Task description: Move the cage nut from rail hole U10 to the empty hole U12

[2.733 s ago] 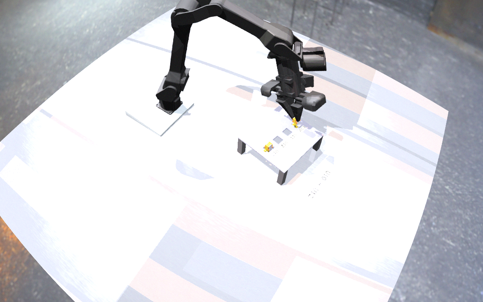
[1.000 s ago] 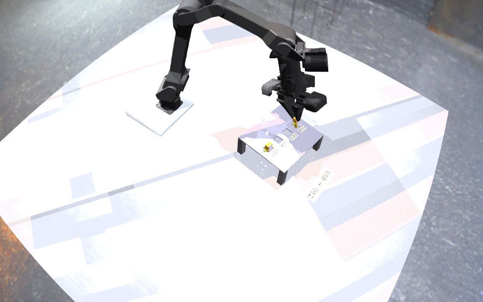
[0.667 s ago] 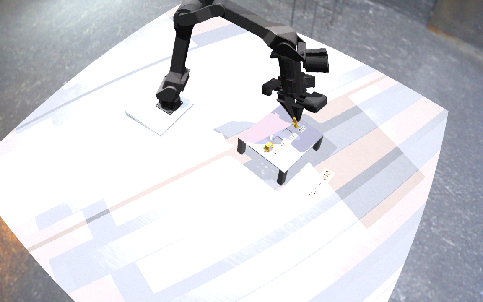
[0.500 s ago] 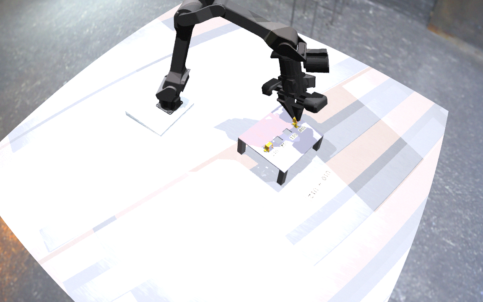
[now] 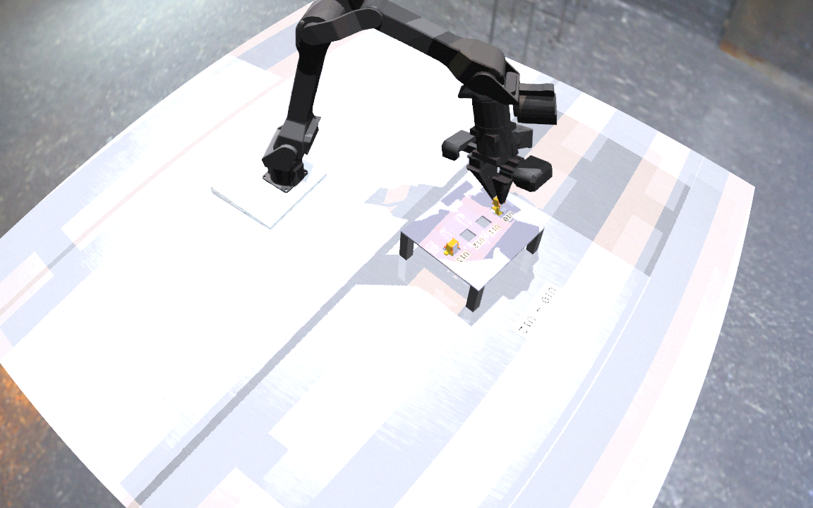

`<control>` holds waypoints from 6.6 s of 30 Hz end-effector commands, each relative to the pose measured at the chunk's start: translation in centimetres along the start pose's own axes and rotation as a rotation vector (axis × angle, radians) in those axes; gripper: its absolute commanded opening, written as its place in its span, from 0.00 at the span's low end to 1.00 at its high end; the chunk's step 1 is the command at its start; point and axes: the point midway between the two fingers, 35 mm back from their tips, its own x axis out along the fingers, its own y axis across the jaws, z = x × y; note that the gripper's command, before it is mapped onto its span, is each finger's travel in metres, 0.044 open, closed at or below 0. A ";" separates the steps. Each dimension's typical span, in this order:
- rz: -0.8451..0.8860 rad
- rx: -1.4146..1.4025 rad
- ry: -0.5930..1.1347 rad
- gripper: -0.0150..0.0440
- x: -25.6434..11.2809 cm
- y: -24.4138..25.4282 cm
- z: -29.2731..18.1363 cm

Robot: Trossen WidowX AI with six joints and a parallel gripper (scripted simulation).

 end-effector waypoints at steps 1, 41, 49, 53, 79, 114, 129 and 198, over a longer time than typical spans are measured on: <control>0.006 -0.005 -0.005 0.31 -0.1 -0.2 0.2; 0.011 -0.005 -0.005 0.31 -0.5 -0.4 0.2; 0.016 -0.005 -0.005 0.31 -0.5 -0.4 0.2; 0.020 -0.005 -0.005 0.31 -0.5 -0.4 0.2; 0.037 -0.005 -0.004 0.31 -0.7 -0.5 0.2; 0.059 -0.005 -0.004 0.31 -0.9 -0.7 0.1; 0.060 -0.005 -0.005 0.31 -1.1 -0.8 0.1; 0.060 -0.005 -0.003 0.31 -2.1 -1.0 0.1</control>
